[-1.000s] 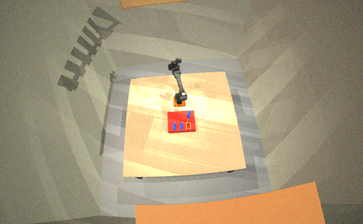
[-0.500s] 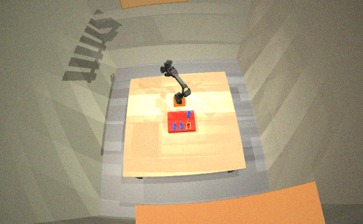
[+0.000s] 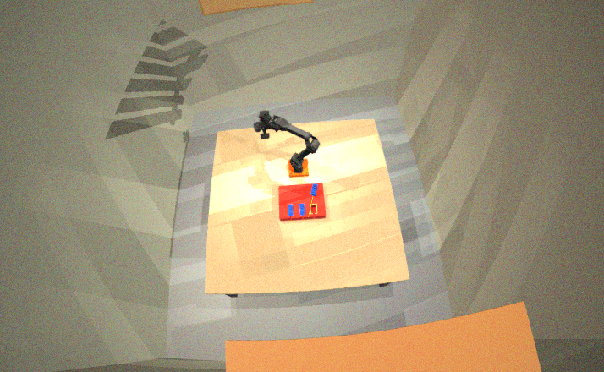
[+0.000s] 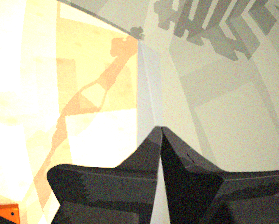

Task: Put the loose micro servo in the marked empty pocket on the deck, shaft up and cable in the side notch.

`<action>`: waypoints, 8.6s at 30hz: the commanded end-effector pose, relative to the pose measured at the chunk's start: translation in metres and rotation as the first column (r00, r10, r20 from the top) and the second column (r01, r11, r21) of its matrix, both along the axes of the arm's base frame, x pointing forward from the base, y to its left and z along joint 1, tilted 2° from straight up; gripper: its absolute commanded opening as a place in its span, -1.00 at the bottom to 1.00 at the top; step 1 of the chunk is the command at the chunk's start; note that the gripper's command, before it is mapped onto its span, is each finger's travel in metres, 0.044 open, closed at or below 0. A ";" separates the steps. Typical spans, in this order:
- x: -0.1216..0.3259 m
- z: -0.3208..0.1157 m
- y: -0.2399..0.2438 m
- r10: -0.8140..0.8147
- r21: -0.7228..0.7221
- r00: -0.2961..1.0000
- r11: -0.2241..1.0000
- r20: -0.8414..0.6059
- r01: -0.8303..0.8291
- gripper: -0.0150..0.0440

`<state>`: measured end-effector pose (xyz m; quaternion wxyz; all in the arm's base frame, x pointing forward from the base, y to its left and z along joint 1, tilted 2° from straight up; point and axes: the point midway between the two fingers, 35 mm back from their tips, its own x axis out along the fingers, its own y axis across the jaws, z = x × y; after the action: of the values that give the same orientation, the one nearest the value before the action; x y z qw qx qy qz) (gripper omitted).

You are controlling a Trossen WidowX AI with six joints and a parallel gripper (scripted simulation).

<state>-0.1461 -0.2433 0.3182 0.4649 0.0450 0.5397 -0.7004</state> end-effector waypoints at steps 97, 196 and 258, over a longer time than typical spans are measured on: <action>0.424 -0.251 0.384 0.712 0.597 0.374 -0.078 0.594 -0.798 -0.49; 0.366 -0.191 0.343 0.569 0.609 0.578 0.162 0.585 -0.776 1.00; 0.369 -0.179 0.352 0.569 0.609 0.578 0.162 0.586 -0.776 -0.49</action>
<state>0.2135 0.1009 0.1368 0.6987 0.0858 0.7073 -0.0639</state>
